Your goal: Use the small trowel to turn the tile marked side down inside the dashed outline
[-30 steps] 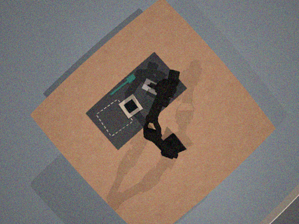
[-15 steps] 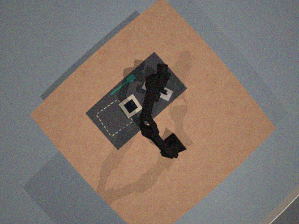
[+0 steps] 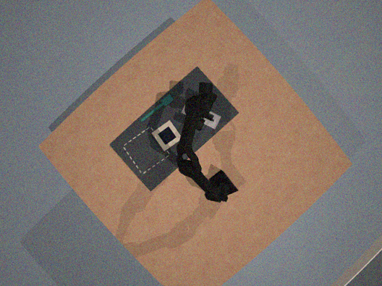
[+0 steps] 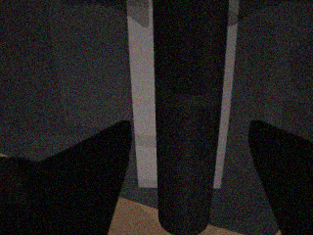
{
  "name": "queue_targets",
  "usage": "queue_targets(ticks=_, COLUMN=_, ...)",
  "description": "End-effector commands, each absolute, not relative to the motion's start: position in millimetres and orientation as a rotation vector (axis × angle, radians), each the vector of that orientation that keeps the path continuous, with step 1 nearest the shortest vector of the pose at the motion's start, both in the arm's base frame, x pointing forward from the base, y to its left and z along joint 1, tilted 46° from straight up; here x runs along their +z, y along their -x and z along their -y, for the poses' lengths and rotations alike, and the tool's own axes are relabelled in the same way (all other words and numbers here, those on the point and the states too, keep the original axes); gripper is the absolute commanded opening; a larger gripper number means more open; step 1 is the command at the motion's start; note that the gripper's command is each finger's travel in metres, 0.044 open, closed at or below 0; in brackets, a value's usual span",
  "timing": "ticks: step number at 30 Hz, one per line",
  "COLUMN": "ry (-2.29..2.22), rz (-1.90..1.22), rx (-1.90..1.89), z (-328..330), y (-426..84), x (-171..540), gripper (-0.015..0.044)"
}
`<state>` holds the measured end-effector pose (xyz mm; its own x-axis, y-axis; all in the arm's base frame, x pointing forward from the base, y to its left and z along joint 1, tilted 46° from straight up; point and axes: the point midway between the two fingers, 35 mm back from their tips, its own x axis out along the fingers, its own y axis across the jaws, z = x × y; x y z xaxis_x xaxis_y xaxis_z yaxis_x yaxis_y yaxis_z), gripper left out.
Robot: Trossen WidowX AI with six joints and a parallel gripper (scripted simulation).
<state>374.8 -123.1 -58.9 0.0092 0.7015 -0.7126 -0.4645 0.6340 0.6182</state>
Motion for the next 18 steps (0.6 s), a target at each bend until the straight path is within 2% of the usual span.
queue_targets(ticks=1, ry=-0.237, rz=-1.263, rx=0.921, z=117.9, y=-374.9, x=-63.5, gripper=0.027)
queue_targets(ticks=8, ry=-0.238, rz=-1.263, rx=0.921, z=111.5, y=-374.5, x=-69.5, gripper=0.027)
queue_targets(ticks=13, ry=-0.238, rz=-1.263, rx=0.921, z=111.5, y=-374.5, x=-69.5, gripper=0.0139)
queue_targets(ticks=18, ry=-0.238, rz=-1.263, rx=0.921, z=111.5, y=-374.5, x=-69.5, gripper=0.013)
